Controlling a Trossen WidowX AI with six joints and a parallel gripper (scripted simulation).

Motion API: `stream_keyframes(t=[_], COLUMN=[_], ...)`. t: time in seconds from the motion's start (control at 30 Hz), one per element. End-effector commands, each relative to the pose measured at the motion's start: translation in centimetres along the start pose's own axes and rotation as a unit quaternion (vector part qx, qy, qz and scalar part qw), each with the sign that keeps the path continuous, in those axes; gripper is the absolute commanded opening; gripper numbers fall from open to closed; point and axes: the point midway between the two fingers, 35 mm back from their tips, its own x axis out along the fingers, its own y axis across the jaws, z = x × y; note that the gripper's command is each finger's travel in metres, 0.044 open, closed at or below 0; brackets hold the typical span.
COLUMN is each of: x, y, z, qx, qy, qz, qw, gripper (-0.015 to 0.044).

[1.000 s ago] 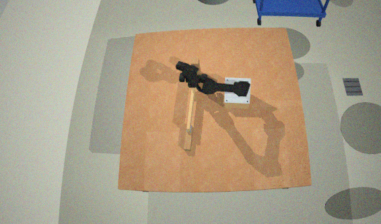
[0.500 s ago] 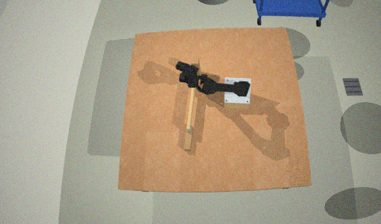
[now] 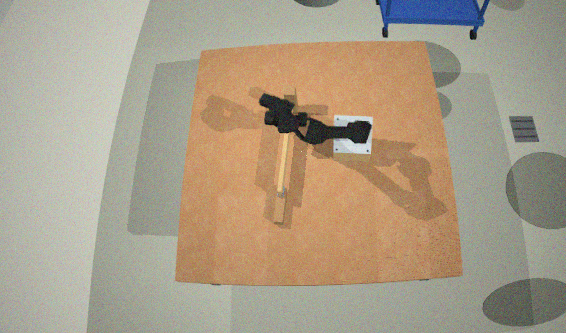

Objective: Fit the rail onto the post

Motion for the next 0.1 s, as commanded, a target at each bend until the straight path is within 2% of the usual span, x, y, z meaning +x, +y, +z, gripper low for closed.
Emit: stream_keyframes(t=[0.0,0.07], x=[-0.02,-0.02], y=[0.05,0.05], z=[0.04,0.04], qx=[0.003,0.003], qy=[0.0,0.0], qz=[0.001,0.001], qw=[1.0,1.0], gripper=[0.044,0.044])
